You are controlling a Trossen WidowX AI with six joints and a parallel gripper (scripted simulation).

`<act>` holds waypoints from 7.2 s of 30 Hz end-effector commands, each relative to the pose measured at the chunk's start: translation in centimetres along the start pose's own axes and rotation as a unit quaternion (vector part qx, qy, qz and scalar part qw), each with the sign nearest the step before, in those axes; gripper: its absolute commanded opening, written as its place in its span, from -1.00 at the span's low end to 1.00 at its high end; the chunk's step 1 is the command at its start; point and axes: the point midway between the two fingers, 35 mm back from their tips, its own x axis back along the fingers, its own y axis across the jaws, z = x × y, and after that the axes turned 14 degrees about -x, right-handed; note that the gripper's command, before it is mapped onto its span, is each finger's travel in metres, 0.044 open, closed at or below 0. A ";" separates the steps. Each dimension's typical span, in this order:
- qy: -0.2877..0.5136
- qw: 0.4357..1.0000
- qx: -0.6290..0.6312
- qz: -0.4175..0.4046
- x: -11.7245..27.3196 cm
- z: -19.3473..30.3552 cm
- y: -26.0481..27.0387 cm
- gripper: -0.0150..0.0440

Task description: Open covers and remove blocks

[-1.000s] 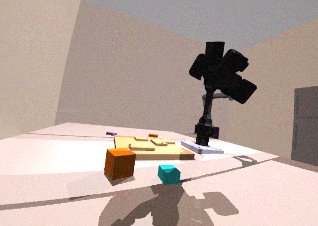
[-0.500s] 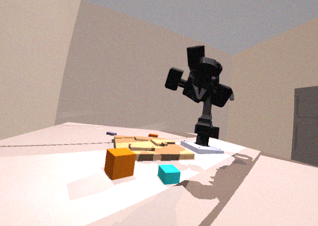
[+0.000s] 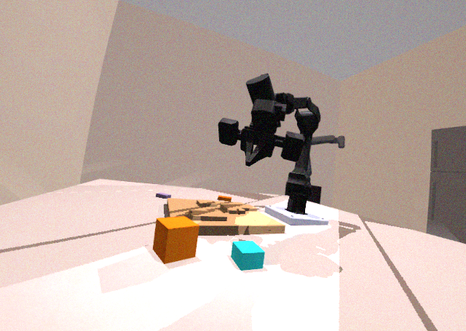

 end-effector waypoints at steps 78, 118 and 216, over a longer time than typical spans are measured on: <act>0.320 0.813 -0.444 0.197 10.8 21.9 -18.2 -0.49; 0.320 0.813 -0.444 0.197 8.2 24.4 -18.4 -0.49; 0.317 0.815 -0.444 0.198 3.4 21.9 -23.5 -0.49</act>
